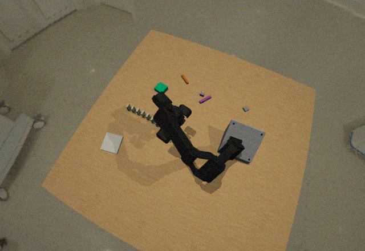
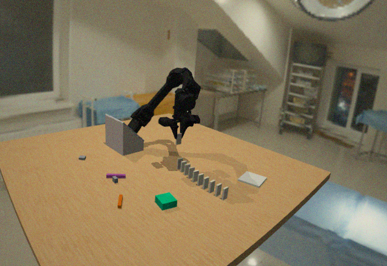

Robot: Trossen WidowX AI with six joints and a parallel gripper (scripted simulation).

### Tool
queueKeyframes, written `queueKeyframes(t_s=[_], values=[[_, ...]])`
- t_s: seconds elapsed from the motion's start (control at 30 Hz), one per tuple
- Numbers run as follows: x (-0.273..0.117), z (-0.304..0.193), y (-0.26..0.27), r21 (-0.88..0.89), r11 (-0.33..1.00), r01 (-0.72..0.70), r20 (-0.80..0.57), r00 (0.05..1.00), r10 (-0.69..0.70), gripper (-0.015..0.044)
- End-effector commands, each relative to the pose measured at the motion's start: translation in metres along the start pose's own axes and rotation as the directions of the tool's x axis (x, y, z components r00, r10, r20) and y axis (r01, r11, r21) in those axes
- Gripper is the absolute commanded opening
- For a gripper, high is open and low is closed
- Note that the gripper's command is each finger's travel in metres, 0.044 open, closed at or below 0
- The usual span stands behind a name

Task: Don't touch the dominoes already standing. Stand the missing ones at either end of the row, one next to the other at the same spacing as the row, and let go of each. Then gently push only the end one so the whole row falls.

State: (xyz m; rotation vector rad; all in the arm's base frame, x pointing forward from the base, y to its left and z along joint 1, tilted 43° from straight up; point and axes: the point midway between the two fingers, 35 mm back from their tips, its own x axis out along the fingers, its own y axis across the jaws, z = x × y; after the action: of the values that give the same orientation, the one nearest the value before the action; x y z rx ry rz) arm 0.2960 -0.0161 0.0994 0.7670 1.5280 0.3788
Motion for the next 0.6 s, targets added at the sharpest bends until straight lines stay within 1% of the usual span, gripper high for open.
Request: queueKeyframes(t_s=[0.0,0.57], values=[[0.023,0.000,-0.002,0.012,1.000,-0.004,-0.012,1.000,0.004,0.0107],[0.107,-0.009,0.001,0.011,1.000,-0.016,-0.015,1.000,0.016,0.0107]])
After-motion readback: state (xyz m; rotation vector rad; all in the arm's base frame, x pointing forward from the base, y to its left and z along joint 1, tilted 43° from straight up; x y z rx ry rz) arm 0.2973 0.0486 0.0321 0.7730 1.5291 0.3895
